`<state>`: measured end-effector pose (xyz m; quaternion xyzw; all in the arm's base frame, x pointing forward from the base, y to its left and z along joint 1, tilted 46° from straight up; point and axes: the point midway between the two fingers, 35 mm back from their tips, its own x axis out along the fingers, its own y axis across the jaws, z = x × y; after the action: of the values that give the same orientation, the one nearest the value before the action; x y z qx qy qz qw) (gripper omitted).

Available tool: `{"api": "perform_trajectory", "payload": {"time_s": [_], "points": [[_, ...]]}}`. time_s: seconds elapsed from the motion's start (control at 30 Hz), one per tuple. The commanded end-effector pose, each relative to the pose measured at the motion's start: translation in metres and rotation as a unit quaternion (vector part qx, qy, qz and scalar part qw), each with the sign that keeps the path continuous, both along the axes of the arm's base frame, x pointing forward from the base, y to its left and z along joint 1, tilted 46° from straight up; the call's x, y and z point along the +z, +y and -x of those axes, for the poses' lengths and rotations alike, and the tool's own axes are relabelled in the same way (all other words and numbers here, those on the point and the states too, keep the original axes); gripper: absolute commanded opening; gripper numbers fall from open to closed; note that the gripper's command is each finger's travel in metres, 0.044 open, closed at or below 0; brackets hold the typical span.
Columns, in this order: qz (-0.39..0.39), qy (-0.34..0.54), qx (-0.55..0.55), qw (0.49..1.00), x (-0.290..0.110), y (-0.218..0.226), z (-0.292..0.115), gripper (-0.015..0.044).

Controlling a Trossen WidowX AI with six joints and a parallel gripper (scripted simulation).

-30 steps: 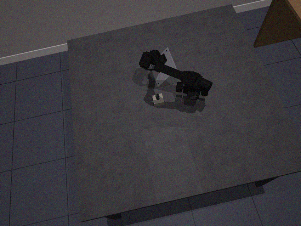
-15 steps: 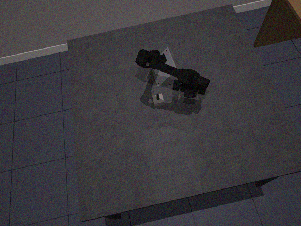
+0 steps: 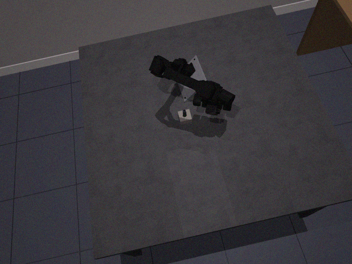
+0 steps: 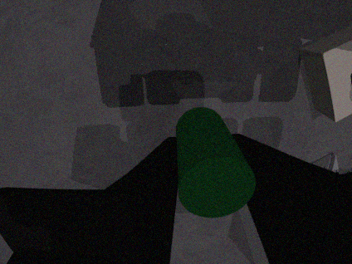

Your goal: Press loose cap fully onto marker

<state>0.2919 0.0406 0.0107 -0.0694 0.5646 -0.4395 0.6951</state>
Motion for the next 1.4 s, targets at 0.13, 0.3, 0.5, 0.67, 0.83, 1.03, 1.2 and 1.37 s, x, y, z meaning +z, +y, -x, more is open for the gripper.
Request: {"api": "perform_trajectory", "payload": {"time_s": [0.13,0.3,0.5,0.67,0.83,1.03,1.2,1.37], "points": [[0.003,0.002,0.004,1.000,0.023,-0.012,0.005,0.0000],[0.004,0.001,0.005,1.000,0.037,-0.020,0.010,0.0000],[0.006,0.002,0.005,1.000,0.053,-0.029,0.016,0.0000],[0.007,0.002,0.006,1.000,0.066,-0.037,0.022,0.0000],[0.009,0.002,0.006,1.000,0.078,-0.045,0.028,0.0000],[0.011,0.003,0.007,1.000,0.092,-0.055,0.037,0.0000],[0.013,0.003,0.007,1.000,0.103,-0.062,0.045,0.0000],[0.015,0.004,0.007,1.000,0.114,-0.070,0.054,0.0000]]}}
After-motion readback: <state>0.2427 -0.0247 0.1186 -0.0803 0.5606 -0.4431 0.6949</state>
